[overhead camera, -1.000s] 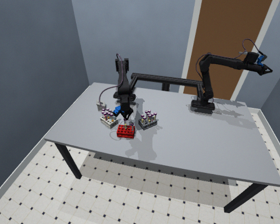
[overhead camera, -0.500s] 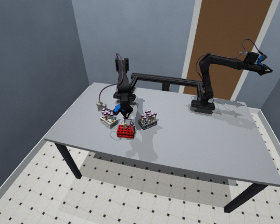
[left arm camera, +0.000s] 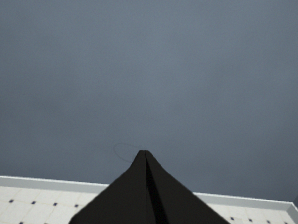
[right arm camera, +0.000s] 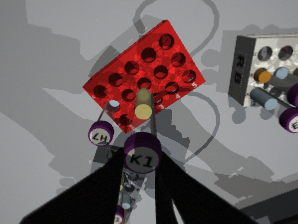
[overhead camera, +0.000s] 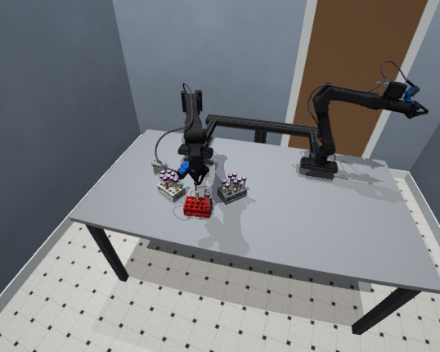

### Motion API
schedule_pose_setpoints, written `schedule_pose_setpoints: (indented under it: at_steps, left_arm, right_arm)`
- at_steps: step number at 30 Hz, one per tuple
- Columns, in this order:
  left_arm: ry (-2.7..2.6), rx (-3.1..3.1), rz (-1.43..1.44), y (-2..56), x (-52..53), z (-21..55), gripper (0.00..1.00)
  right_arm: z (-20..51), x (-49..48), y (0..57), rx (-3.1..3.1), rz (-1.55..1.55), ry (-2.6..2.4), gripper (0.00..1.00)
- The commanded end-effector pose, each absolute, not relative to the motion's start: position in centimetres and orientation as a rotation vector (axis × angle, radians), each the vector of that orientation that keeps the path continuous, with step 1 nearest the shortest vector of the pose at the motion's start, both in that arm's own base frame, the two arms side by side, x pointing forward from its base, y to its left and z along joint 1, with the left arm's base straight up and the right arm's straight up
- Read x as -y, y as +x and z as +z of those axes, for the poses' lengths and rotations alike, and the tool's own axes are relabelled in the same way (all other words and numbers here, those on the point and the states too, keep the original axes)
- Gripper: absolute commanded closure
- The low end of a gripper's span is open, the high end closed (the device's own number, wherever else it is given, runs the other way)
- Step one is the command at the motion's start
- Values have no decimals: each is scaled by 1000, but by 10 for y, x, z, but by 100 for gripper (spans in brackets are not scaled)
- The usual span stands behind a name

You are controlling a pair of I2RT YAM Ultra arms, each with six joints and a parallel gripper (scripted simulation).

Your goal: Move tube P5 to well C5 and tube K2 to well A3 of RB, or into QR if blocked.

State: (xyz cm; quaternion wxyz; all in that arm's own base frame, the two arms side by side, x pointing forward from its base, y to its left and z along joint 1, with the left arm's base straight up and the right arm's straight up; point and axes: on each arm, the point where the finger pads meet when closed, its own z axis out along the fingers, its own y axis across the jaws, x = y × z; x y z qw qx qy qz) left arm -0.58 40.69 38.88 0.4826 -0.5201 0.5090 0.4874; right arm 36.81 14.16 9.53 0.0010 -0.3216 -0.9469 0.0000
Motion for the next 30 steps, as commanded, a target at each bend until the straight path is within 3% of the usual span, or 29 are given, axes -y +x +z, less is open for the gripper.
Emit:
schedule_pose_setpoints:
  at_steps: [1, 30]
  left_arm:
    - [-1221, -1202, 1221, -7, -398, 416, 100]
    - [-1221, -1202, 1221, -7, -398, 416, 100]
  right_arm:
    - [118, -139, 371, 3001, -34, -1022, 100]
    - [105, -137, 325, 2991, -17, -1009, 100]
